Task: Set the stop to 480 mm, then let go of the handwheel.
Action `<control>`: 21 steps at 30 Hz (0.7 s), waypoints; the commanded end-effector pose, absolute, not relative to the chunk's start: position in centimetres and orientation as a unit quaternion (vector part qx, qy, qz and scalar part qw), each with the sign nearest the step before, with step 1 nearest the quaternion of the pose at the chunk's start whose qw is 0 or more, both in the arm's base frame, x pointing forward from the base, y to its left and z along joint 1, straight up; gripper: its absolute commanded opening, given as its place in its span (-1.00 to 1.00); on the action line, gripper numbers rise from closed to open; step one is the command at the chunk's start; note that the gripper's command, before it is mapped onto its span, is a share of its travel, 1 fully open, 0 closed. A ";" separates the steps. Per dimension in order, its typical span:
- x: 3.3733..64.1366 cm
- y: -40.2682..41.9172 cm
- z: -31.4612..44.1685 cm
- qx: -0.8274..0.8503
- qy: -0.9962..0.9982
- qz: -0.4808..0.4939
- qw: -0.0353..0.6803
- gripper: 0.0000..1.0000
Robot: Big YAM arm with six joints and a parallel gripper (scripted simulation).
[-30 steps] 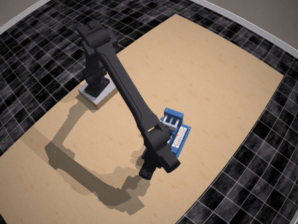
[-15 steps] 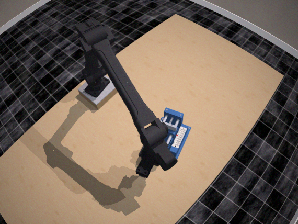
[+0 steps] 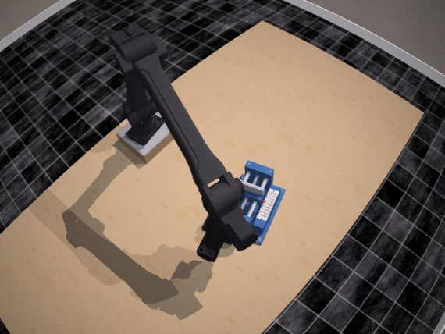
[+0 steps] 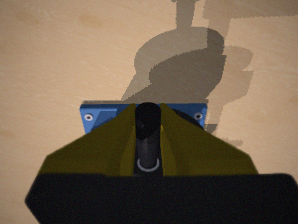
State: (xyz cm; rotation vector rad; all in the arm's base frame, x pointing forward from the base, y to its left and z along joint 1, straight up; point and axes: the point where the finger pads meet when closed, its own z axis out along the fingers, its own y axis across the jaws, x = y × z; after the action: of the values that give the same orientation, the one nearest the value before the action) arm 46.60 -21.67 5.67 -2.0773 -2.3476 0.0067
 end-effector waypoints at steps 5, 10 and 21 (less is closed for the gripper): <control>47.2 -21.9 7.9 -0.660 -0.750 -0.007 -0.026 -0.87; 47.4 -21.8 7.2 -0.660 -0.750 -0.006 -0.022 -0.87; 47.4 -21.8 7.1 -0.660 -0.751 -0.006 -0.022 -0.87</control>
State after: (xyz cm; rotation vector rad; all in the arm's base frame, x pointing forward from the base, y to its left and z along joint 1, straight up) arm 46.61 -21.67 5.67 -2.0803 -2.3511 0.0045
